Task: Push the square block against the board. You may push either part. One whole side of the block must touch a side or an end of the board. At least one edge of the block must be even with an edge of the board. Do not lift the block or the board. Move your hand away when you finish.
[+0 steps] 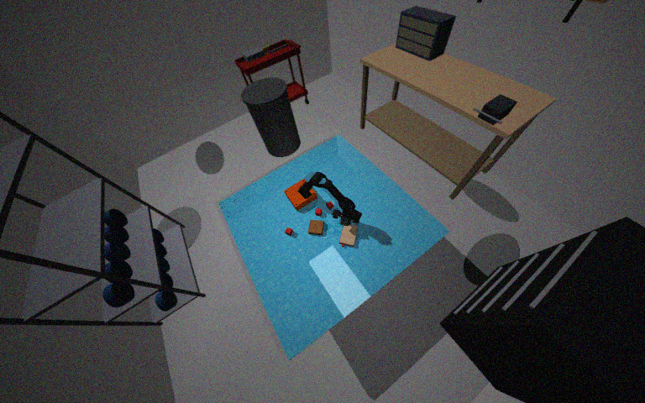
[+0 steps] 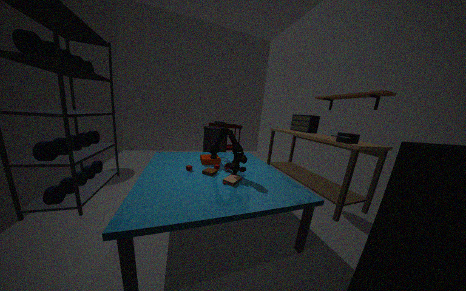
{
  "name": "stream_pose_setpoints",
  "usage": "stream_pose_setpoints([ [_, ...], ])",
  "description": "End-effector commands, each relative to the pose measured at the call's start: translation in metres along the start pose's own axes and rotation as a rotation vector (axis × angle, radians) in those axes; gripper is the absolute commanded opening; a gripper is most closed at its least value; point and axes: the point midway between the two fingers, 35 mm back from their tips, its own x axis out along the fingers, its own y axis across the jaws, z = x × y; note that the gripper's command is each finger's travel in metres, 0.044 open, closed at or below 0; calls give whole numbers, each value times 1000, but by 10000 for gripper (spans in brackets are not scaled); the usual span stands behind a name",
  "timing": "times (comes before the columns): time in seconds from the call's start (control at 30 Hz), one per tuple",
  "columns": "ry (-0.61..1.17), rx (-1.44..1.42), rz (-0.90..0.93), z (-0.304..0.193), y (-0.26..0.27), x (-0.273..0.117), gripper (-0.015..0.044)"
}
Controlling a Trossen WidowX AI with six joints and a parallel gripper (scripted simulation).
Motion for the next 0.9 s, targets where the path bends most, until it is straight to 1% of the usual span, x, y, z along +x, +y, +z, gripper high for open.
stream_pose_setpoints([
  [0.0, -7, -8, 15, 3, 3, -1, 0],
  [0.87, -11, -8, 15, 43, 6, -3, 0],
])
